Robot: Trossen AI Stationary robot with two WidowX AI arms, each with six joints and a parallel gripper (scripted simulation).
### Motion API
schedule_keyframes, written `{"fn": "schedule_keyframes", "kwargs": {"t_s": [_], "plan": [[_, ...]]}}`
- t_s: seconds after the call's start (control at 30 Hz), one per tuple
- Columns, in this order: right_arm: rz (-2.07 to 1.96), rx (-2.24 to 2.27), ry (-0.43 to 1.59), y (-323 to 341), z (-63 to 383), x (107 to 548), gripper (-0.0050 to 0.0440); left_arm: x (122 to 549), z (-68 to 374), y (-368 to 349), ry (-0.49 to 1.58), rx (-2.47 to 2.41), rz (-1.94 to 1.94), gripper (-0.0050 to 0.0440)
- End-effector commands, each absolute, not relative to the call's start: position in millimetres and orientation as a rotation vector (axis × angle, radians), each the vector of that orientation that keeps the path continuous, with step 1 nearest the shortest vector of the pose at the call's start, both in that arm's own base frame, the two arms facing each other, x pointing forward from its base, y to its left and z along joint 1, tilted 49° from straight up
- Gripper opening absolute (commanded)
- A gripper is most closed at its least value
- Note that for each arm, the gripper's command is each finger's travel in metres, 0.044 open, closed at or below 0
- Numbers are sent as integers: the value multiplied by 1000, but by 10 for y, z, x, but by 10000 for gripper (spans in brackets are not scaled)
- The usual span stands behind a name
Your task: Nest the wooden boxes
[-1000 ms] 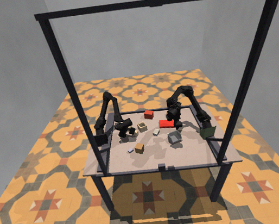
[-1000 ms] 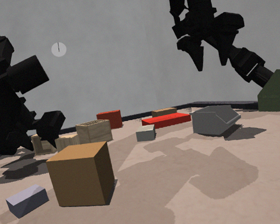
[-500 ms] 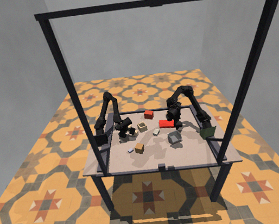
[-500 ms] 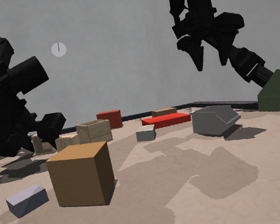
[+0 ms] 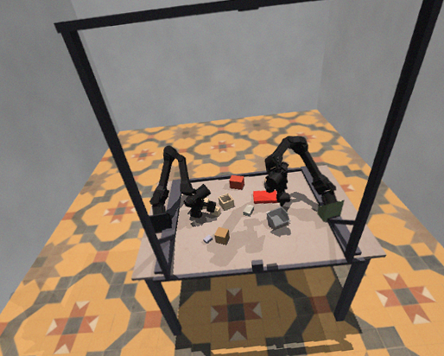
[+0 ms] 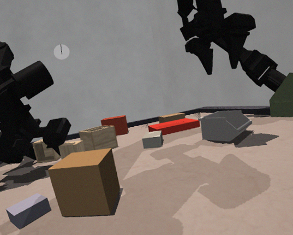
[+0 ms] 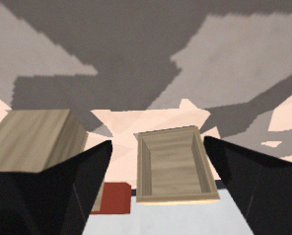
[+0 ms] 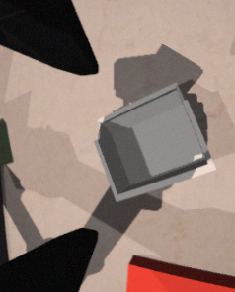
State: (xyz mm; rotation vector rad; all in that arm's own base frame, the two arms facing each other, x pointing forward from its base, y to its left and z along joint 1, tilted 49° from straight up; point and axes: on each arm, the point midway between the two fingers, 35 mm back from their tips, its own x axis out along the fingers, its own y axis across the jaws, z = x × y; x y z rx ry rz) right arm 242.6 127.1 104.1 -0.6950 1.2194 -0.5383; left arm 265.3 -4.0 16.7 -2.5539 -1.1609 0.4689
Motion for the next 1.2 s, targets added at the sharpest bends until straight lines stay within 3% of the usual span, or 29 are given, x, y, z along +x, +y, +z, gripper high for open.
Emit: {"fn": "schedule_keyframes", "kwargs": {"t_s": [0.0,1.17], "plan": [[-536,-685,1209,1298,1064,2438,400,2772,282,-71,-1240,-2631,443,400],[-536,-685,1209,1298,1064,2438,400,2793,434,111,-1393,-2609,499,400]]}}
